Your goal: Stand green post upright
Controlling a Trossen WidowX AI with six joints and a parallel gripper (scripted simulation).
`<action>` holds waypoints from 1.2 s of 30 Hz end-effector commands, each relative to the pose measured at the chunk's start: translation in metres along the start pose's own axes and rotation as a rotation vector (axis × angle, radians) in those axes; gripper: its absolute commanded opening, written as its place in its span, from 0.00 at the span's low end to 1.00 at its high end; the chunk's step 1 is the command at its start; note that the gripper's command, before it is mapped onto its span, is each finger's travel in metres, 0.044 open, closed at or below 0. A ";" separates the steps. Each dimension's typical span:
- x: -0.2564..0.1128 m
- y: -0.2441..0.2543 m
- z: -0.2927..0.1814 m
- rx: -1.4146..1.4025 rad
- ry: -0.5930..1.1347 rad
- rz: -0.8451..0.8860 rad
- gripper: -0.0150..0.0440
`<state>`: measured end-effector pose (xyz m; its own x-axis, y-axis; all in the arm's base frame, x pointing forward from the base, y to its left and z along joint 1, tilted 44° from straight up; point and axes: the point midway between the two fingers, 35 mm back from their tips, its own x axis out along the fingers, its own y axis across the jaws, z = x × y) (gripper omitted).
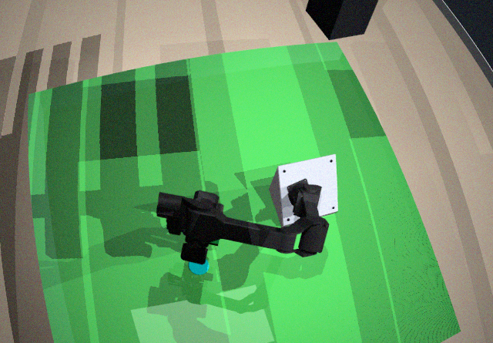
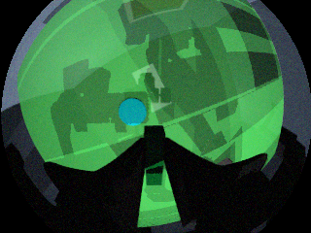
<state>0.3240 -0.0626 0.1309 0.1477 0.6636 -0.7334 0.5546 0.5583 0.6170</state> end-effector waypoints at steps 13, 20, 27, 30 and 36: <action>-0.001 0.036 -0.011 -0.074 0.009 0.018 0.29; 0.002 0.034 -0.012 -0.083 -0.005 -0.007 0.29; 0.007 0.032 -0.012 -0.096 -0.028 -0.045 0.29; 0.009 0.031 -0.012 -0.102 -0.039 -0.061 0.29; 0.013 0.029 -0.012 -0.112 -0.061 -0.091 0.29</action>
<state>0.3330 -0.0340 0.1460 0.1576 0.5896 -0.7921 0.4727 0.6592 0.5848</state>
